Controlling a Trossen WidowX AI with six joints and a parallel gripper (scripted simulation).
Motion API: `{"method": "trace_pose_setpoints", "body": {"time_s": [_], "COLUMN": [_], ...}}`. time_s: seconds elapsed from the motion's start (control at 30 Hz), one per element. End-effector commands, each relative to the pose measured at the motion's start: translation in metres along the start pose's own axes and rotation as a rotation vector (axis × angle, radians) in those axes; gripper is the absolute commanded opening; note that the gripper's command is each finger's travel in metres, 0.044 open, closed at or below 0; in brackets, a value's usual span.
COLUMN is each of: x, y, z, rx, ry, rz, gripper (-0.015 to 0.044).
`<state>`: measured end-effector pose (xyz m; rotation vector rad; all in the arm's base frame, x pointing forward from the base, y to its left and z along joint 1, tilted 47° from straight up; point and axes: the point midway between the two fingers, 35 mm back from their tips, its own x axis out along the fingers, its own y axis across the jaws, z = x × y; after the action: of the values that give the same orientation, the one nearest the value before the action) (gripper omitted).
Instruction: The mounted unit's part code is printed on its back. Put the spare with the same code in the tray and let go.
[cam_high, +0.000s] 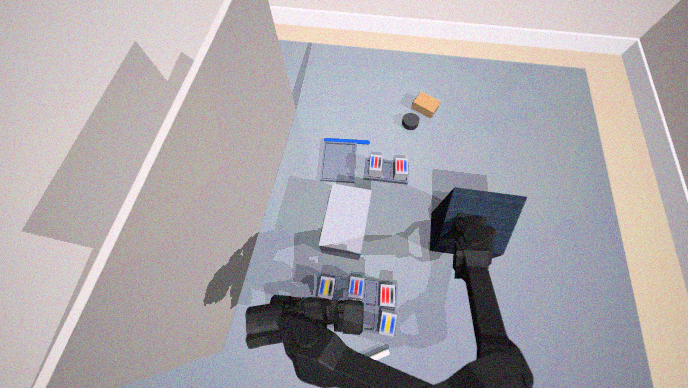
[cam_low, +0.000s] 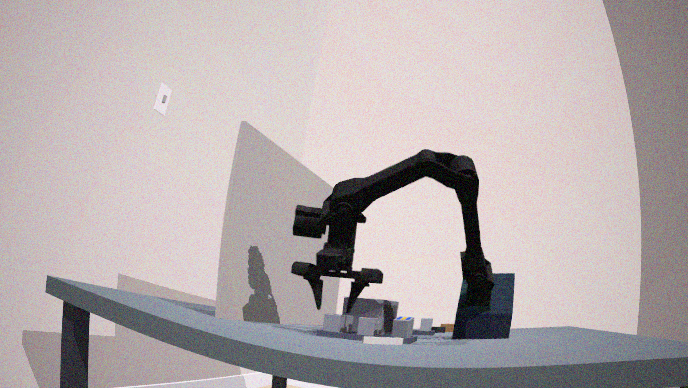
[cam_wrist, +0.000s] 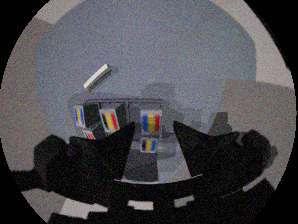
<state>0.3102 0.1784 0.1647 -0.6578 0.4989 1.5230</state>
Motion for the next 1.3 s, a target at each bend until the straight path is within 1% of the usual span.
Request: {"method": "trace_pose_setpoints", "body": {"time_s": [0.0,0.67,1.27], "x": [0.009,0.041,0.042], "y": [0.002,0.004,0.004], "z": [-0.003,-0.003,-0.003], "rx": [0.012,0.013,0.013], "ry": [0.006,0.0,0.0], "rz": [0.005,0.004,0.004], "gripper": [0.03,0.03,0.03]}}
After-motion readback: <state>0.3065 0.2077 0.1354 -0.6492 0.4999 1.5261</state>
